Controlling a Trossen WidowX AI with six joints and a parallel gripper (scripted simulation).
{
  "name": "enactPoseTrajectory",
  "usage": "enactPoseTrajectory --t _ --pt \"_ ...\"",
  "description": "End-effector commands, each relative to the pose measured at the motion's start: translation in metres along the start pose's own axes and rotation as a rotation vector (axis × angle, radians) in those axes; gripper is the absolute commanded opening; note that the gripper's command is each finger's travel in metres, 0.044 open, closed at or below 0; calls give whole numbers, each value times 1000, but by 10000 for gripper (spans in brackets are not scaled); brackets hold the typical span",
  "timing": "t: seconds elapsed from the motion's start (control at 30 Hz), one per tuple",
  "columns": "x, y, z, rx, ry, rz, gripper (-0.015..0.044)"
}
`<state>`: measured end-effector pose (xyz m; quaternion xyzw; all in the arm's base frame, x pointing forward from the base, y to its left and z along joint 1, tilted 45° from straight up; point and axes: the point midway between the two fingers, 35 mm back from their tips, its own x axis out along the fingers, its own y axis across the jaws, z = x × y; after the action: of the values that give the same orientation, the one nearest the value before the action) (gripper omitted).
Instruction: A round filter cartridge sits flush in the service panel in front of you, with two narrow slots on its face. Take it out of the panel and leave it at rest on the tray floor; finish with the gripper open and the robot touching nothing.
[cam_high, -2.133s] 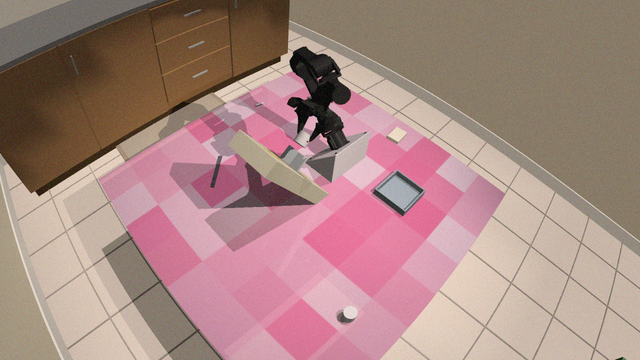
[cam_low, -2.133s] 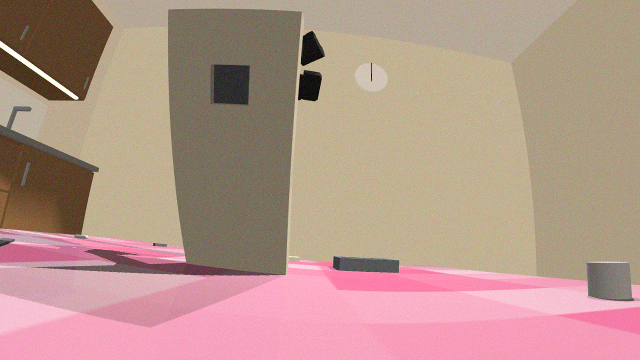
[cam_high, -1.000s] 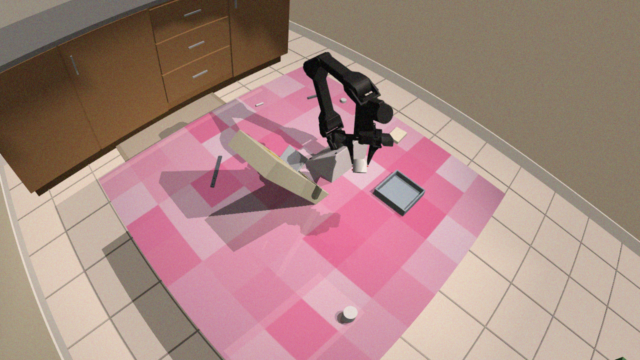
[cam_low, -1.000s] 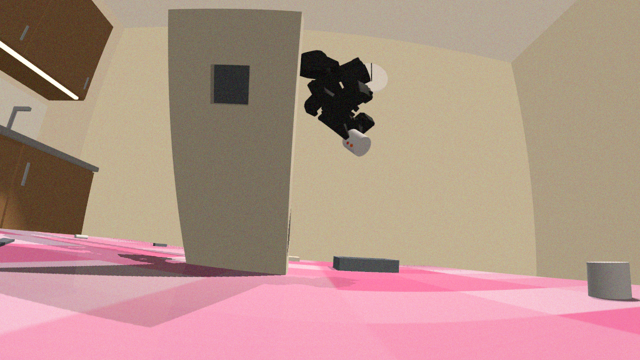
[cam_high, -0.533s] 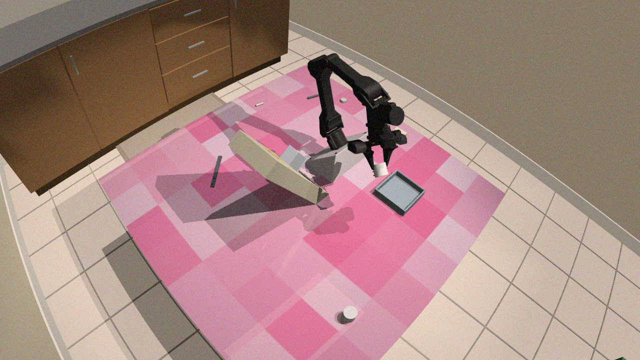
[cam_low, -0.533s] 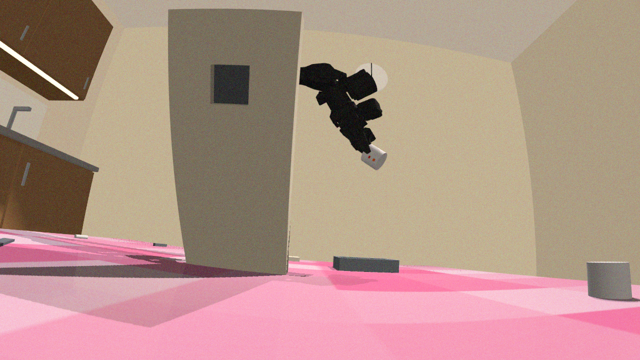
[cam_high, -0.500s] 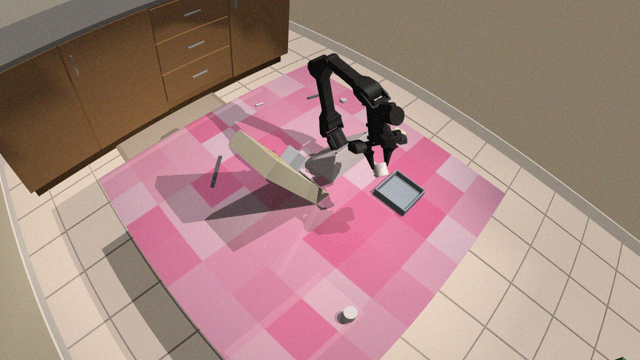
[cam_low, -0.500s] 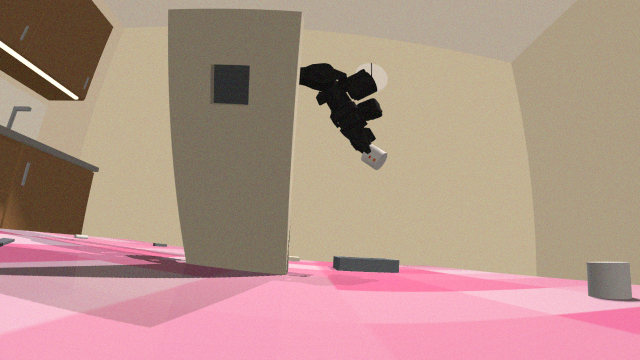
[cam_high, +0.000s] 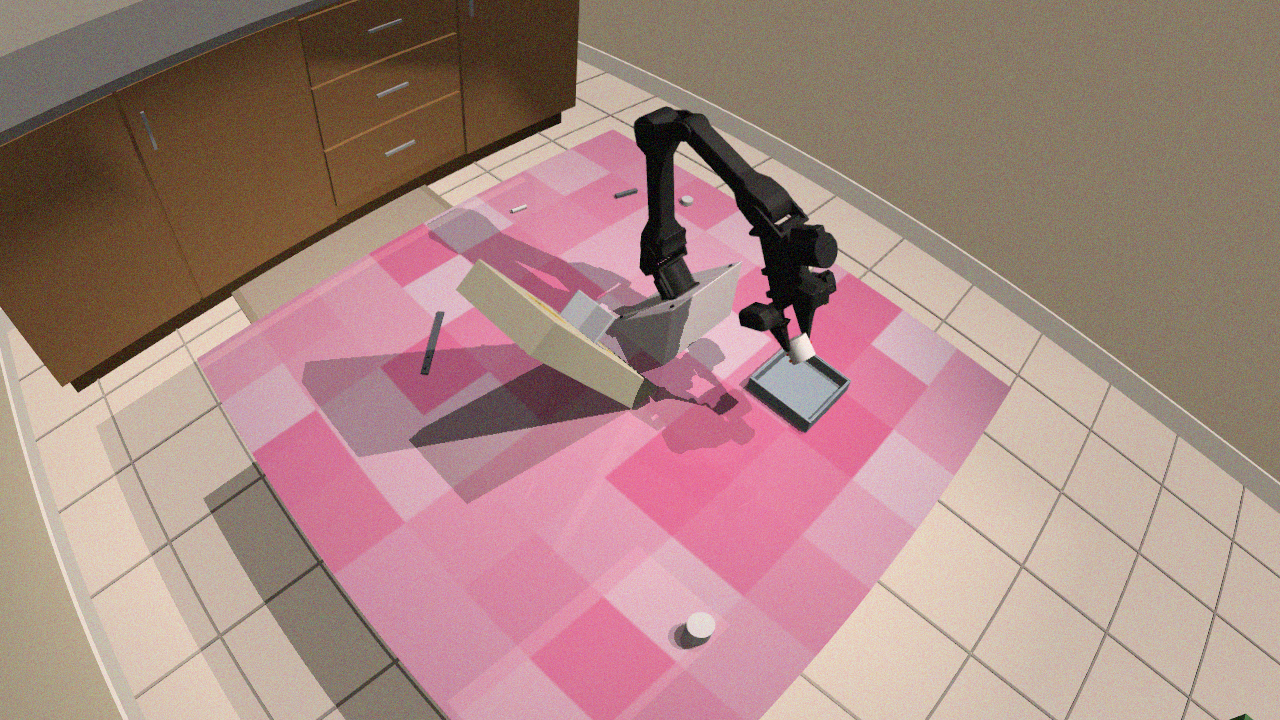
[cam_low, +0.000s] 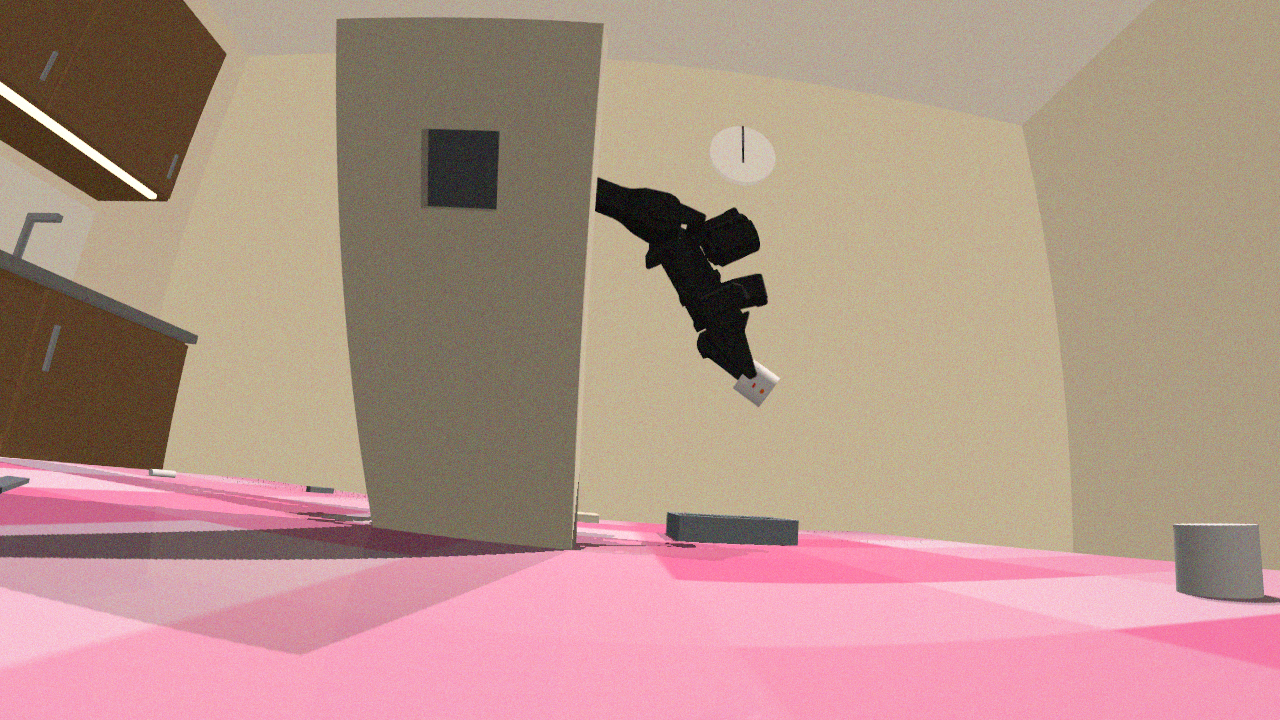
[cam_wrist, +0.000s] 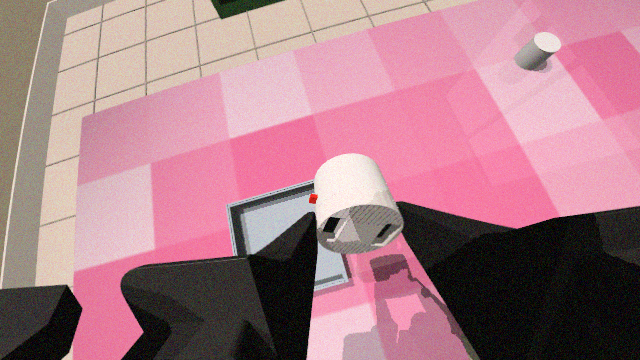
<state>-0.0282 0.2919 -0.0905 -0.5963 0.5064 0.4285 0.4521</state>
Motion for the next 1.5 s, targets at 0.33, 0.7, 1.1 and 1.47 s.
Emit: enactPoseTrajectory --t 0.33,0.7,1.1,1.47 --pt "55 76 -54 -283 10 166 0" --pt "73 83 -68 -313 12 183 0" --pt "124 82 -100 -313 13 184 0" --pt "122 80 -99 -317 25 176 236"
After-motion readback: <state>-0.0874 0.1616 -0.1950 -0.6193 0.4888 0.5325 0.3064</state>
